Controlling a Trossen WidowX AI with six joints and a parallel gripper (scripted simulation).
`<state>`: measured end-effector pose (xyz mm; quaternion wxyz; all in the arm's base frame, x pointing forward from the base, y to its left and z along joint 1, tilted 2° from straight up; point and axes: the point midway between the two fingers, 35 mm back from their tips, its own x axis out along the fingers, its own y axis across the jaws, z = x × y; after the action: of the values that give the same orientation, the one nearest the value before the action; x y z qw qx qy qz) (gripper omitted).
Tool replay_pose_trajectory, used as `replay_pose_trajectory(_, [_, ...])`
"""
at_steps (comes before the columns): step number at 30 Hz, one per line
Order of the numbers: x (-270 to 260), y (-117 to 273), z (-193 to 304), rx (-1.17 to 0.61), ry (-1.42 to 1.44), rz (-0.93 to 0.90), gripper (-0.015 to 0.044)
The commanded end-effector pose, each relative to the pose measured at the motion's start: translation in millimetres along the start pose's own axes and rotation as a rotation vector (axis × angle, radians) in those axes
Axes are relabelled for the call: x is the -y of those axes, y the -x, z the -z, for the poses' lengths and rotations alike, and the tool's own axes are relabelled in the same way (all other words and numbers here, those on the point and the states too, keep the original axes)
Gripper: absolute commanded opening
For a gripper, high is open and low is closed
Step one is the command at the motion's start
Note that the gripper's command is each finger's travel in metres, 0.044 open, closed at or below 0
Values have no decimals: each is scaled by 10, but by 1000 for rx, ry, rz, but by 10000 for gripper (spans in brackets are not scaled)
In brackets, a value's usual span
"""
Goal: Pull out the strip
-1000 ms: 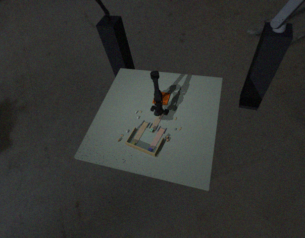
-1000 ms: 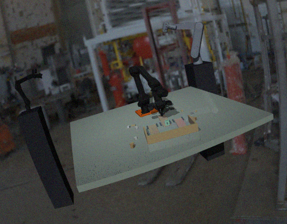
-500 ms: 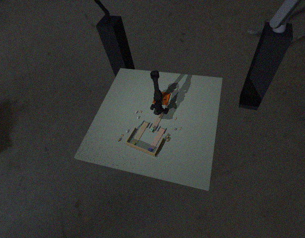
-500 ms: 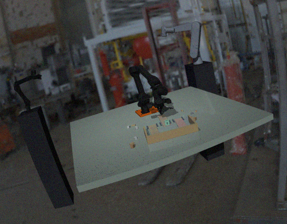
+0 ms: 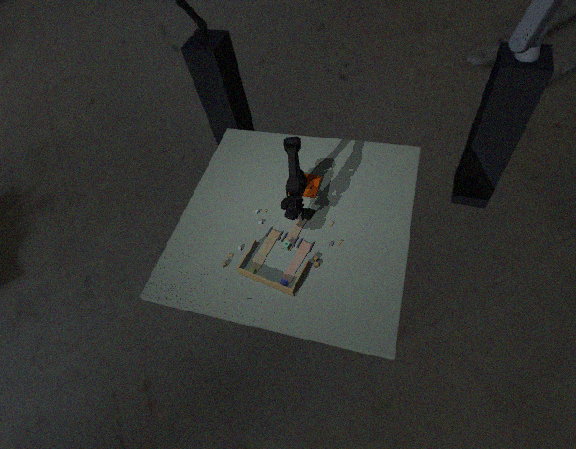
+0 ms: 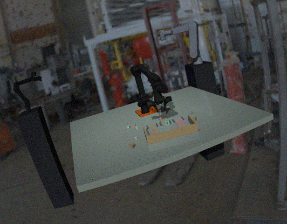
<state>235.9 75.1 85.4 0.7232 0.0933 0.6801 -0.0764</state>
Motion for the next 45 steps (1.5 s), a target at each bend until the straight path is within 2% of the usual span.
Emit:
replay_pose_trajectory(1, [-15, 9, -151, -9, -6, 0, 341])
replay_pose_trajectory(5, [-34, 38, -311, -8, -6, 0, 440])
replay_pose_trajectory(40, [-216, 182, -1666, 5, -6, -1, 440])
replay_pose_trajectory(45, [-218, 129, -1670, 5, -6, -1, 309])
